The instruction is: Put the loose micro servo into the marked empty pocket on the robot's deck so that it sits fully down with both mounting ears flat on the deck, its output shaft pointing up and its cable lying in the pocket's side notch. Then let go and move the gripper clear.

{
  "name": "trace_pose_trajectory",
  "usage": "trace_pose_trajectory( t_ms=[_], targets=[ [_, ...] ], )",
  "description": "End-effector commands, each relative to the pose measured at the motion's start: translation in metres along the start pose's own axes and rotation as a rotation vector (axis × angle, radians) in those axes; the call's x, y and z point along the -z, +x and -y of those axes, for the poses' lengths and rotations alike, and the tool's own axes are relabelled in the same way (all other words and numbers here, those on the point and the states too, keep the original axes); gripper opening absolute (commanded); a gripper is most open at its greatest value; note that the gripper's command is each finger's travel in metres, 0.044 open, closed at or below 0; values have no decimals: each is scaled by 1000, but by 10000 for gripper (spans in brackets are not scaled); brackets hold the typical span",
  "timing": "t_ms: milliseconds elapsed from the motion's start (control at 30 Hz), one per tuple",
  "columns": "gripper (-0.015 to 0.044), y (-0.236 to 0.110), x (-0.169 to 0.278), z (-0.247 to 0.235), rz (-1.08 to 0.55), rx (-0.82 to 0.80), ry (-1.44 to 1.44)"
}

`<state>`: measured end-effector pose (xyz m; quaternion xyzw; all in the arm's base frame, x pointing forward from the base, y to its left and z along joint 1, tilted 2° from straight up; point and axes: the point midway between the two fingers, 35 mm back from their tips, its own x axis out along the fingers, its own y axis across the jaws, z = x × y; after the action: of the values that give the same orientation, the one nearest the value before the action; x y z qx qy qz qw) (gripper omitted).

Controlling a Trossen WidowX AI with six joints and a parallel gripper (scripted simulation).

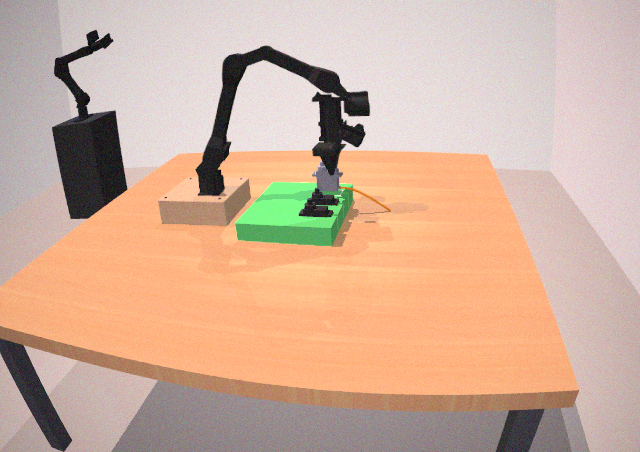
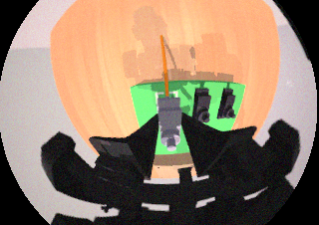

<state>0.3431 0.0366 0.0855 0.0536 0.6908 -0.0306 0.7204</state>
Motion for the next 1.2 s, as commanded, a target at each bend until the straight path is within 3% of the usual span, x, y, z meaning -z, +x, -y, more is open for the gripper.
trace_pose_trajectory(
  t_ms=[0,1167],
  targets=[
    [0,1,-1,0,4,1,-5],
    [0,25,-1,0,4,1,-5]
  ],
)
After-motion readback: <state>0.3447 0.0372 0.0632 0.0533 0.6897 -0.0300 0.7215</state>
